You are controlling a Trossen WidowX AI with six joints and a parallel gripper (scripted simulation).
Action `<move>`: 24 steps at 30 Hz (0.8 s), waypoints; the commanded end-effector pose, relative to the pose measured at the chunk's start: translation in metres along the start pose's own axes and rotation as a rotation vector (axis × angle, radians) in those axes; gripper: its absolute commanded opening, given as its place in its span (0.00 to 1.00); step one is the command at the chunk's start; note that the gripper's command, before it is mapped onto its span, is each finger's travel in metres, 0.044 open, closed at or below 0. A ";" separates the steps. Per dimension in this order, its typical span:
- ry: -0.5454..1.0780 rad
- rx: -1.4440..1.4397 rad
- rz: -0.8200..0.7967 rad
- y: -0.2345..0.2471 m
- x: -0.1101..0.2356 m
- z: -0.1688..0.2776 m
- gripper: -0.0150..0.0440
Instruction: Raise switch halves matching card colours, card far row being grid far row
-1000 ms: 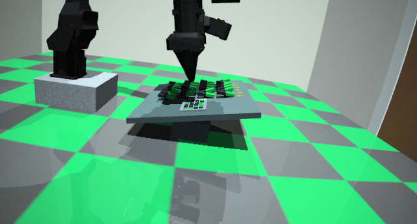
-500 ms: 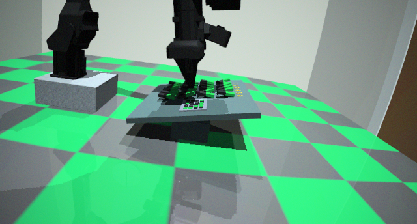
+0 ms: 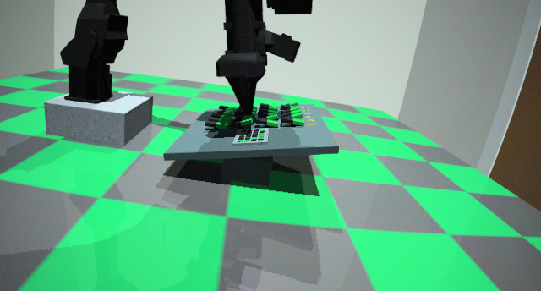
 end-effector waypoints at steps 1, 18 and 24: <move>0.000 -0.004 0.003 0.000 -0.001 0.000 0.25; 0.000 -0.004 0.003 0.000 -0.003 0.000 0.25; 0.000 -0.004 0.003 0.000 -0.004 0.000 0.25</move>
Point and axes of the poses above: the point midway between the two fingers, 35 mm back from their tips, its own x axis back along the fingers, its own y axis across the jaws, z = x × y, the point moved 8 cm from there along x, back along the fingers, and after that the axes turned 14 degrees about -x, right-handed, at the moved point
